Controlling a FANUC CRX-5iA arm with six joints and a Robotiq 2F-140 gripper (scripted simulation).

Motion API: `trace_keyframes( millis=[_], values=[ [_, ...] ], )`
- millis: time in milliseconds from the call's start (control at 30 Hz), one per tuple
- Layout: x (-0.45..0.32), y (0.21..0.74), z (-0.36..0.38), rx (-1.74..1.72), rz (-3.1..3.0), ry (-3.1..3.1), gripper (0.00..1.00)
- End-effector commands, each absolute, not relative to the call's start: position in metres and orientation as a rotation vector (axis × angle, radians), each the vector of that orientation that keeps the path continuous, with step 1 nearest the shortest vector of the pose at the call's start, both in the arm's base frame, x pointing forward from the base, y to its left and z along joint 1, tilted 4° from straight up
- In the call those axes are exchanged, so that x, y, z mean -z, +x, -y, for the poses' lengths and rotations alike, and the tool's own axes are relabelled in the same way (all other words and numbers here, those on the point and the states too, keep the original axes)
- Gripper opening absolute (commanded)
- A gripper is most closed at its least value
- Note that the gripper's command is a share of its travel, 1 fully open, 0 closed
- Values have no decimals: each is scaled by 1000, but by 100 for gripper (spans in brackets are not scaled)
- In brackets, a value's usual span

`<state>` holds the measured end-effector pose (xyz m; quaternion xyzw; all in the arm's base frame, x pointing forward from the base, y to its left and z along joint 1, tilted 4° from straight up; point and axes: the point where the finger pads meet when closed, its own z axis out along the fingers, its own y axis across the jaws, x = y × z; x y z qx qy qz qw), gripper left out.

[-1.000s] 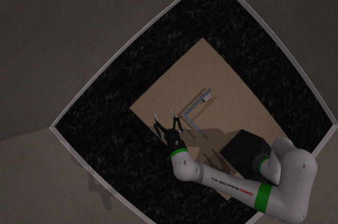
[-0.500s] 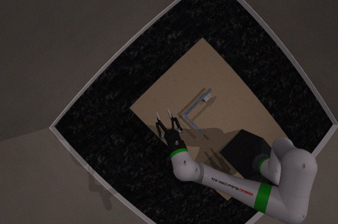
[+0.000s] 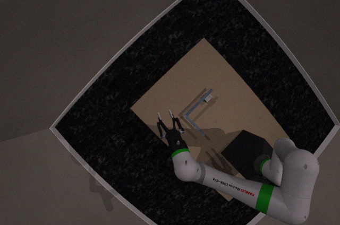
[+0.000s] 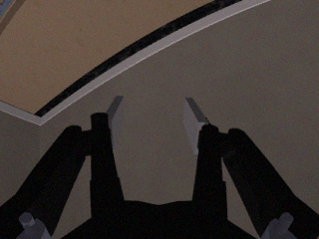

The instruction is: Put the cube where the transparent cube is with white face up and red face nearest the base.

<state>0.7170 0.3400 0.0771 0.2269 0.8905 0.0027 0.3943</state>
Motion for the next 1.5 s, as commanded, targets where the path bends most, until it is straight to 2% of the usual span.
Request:
trace_keyframes(
  millis=[0, 1000, 1467],
  values=[
    [-76, 717, -339, -12, -2256, 593, 41],
    [-48, 722, -295, -153, -2129, 1115, 41],
    [-19, 722, -250, -280, -1865, 1648, 41]
  ],
)
